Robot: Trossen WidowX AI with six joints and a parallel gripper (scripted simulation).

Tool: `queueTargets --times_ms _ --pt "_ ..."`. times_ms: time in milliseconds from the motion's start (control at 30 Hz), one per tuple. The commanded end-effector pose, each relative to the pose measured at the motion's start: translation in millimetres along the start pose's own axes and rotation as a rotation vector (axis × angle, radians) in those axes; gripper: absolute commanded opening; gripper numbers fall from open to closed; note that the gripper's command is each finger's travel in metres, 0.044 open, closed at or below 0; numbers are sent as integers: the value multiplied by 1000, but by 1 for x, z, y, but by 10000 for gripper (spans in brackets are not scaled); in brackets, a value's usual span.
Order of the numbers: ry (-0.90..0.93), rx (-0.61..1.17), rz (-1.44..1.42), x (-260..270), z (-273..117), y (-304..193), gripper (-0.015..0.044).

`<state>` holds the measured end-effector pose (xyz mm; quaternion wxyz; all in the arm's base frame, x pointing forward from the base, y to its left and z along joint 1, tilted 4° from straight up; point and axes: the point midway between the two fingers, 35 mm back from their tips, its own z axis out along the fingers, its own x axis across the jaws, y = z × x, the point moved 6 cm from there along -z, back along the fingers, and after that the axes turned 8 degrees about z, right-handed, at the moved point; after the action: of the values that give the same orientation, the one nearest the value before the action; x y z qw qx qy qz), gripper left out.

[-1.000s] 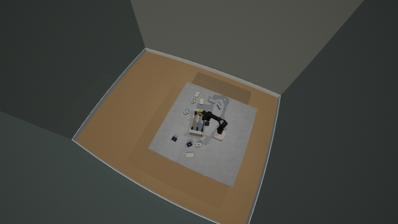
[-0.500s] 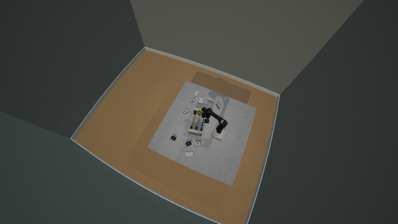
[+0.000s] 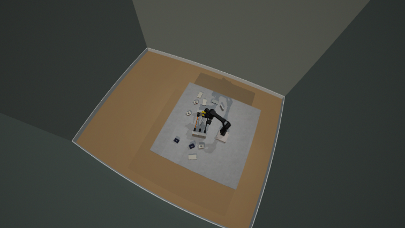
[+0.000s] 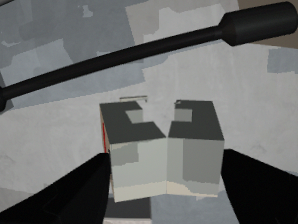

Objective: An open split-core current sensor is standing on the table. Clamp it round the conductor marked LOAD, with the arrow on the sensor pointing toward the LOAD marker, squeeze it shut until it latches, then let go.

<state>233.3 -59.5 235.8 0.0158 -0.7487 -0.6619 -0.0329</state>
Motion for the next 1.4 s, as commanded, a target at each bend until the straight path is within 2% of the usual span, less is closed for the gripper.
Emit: queueTargets --times_ms 0,1367 --pt "-4 -6 119 3 -3 10 0" --pt "8 -12 1324 45 8 104 0"
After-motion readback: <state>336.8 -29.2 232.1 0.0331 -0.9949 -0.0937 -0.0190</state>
